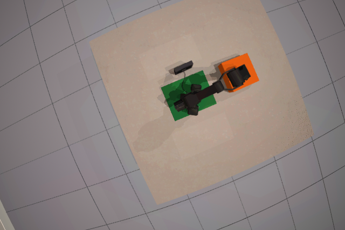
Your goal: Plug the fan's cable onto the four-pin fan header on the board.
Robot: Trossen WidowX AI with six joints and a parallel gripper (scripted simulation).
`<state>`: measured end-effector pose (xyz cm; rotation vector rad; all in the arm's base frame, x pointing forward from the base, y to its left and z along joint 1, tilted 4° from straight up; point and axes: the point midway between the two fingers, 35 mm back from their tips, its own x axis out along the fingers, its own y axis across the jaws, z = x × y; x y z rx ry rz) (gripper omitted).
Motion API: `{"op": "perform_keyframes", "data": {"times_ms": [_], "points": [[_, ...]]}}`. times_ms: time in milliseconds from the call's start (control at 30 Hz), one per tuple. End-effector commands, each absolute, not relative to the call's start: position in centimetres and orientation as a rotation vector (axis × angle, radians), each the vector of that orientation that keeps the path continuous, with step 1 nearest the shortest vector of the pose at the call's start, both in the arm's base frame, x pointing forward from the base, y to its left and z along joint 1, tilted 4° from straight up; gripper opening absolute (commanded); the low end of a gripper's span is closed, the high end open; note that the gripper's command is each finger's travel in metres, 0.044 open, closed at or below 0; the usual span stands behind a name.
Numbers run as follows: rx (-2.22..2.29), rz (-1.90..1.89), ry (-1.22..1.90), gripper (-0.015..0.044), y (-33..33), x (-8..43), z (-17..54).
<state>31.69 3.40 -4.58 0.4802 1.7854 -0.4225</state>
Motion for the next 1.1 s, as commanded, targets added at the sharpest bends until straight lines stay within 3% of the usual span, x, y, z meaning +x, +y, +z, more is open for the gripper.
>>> {"op": "perform_keyframes", "data": {"times_ms": [0,933,1033,1067], "points": [[0.481,-0.422,1.784,0.0262,3.40,31.71,-4.55],[0.481,-0.422,1.784,0.0076,3.40,31.71,-4.55],[0.480,-0.422,1.785,0.0000,3.42,31.79,-4.09],[0.480,-0.422,1.785,0.0000,3.43,31.85,-3.78]]}}
